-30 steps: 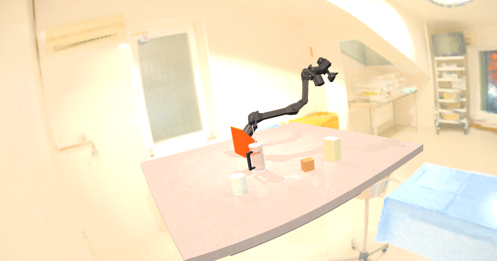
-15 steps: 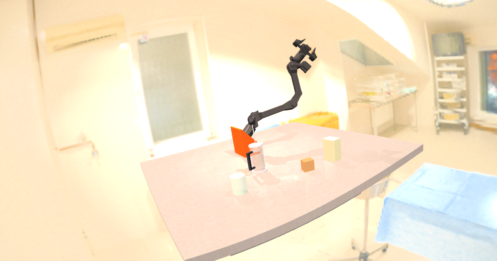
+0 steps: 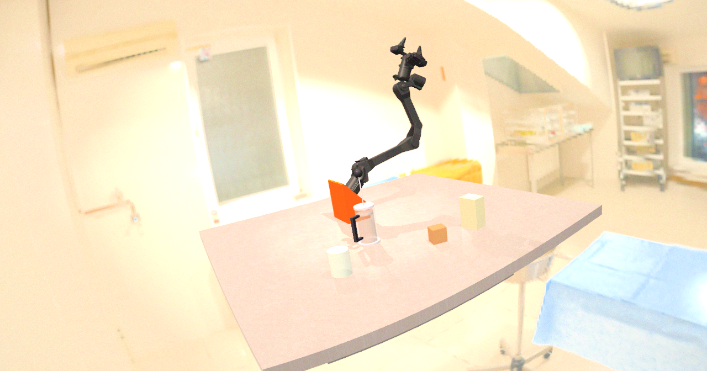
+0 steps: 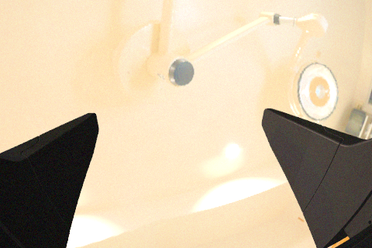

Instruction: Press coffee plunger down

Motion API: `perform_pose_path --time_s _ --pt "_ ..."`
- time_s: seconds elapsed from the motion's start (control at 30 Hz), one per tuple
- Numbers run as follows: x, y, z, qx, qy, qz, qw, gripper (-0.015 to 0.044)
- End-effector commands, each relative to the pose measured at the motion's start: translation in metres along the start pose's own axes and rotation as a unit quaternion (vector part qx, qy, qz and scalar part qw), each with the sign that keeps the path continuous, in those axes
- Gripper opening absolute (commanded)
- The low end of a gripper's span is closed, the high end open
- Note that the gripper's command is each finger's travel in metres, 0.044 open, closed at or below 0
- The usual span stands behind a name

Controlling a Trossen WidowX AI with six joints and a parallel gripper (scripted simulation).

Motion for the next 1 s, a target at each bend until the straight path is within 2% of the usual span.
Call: perform_pose_path --time_s 0.0,0.27,0.5,0.7,0.97 --pt "0.005 -0.007 0.044 -0.058 0.074 0.002 0.996 0.0440" --pt "0.025 -0.006 0.124 -0.178 0.206 0.006 0.962 0.0440" --pt "0.064 0.002 0.205 -0.286 0.348 0.031 0.892 0.0440" --pt "0.118 0.019 0.273 -0.384 0.479 0.064 0.786 0.0440" --pt "0.207 0.053 0.336 -0.482 0.627 0.132 0.598 0.0440"
Point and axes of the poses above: the point midway between the two fingers, 35 mm back from their tips, its own x axis back along the fingers, its own z axis across the jaws, y = z × x, the point moved 5 cm from there along x, back along the fingers, and after that the axes turned 13 degrees about -x, right-handed, at the moved point
